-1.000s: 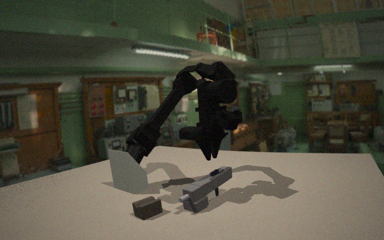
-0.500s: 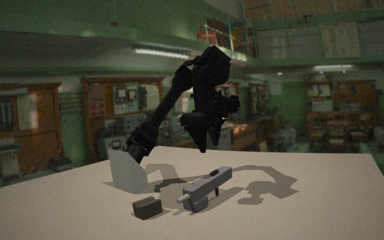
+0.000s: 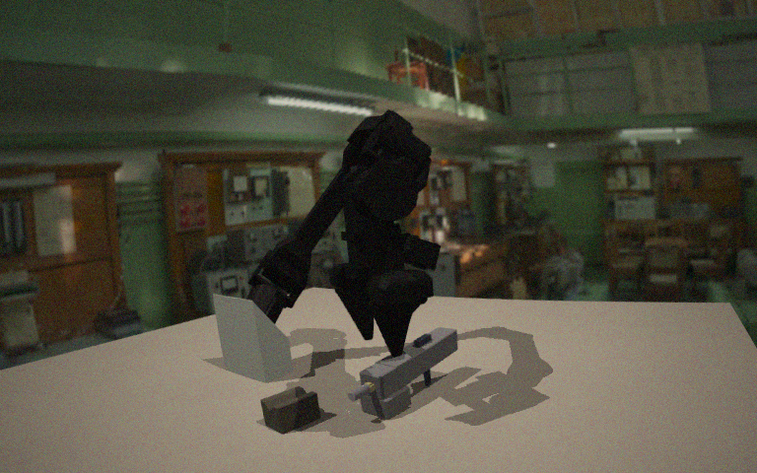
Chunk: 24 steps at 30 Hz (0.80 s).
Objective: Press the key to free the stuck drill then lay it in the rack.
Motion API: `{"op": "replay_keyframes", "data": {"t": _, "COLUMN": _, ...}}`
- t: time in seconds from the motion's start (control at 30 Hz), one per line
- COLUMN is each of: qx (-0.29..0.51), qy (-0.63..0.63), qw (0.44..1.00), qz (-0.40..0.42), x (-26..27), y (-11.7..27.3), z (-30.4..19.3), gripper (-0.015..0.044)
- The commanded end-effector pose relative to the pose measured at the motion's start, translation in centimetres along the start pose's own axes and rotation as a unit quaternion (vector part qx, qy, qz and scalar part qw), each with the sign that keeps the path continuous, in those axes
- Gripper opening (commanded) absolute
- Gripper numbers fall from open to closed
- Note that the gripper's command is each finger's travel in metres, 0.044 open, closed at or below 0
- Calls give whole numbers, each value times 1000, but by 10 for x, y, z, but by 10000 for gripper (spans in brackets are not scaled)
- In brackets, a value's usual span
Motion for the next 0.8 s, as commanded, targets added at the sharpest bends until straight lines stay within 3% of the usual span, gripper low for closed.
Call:
{"op": "replay_keyframes", "data": {"t": 0.0, "qx": 5, "qy": 229, "qw": 973, "qz": 20, "x": -10, "y": -44, "z": -48, "gripper": 440}}
{"op": "replay_keyframes", "data": {"t": 0.77, "qx": 5, "qy": 233, "qw": 972, "qz": 20, "x": -10, "y": -49, "z": -48, "gripper": 440}}
Point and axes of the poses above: the point midway between the two fingers, 35 mm back from their tips, its own y axis back along the fingers, its own x axis across the jaws, z = x × y, the point moved 6 cm from there along y, back along the fingers, and after that the axes turned 5 degrees about -y, right-handed, at the moved point
